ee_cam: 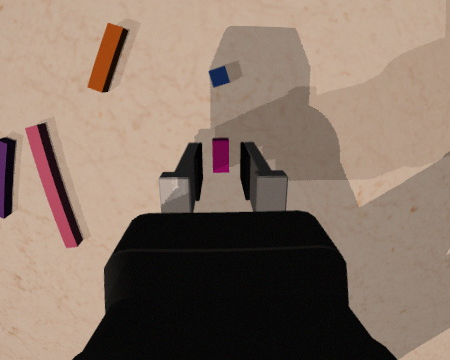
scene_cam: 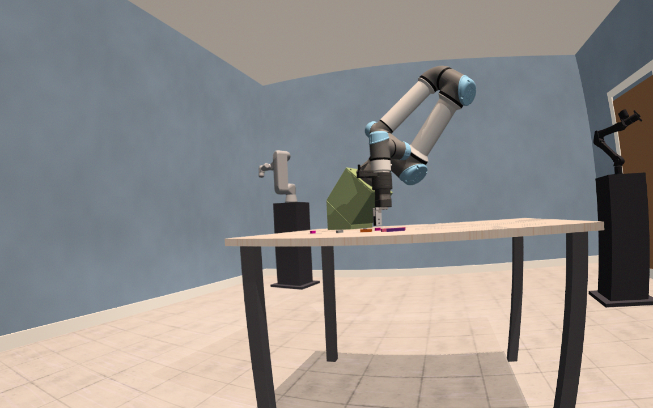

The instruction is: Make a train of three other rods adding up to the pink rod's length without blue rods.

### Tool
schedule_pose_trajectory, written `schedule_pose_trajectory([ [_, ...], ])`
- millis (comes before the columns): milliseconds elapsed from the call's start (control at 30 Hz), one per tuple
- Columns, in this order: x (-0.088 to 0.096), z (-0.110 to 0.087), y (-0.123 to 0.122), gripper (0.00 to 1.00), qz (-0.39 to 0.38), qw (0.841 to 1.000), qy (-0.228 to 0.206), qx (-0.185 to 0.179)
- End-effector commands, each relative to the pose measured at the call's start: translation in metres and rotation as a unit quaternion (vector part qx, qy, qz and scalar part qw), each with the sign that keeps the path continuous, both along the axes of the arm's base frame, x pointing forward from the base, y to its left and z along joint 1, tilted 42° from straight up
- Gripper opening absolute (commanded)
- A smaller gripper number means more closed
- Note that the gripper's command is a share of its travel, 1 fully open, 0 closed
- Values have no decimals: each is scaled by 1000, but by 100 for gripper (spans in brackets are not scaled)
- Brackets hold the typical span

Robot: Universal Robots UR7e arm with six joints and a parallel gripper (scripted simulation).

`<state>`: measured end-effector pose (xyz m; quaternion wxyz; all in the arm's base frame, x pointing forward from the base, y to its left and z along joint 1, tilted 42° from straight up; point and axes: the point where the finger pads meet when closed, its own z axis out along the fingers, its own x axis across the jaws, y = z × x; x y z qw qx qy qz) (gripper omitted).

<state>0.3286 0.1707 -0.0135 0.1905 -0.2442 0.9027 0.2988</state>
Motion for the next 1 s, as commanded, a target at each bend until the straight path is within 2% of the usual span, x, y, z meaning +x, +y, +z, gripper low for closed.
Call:
schedule_pose_trajectory([
  [0,0,0,0,54,0,1000,0,0],
  [967,4,-12,10,54,0,1000,0,0],
])
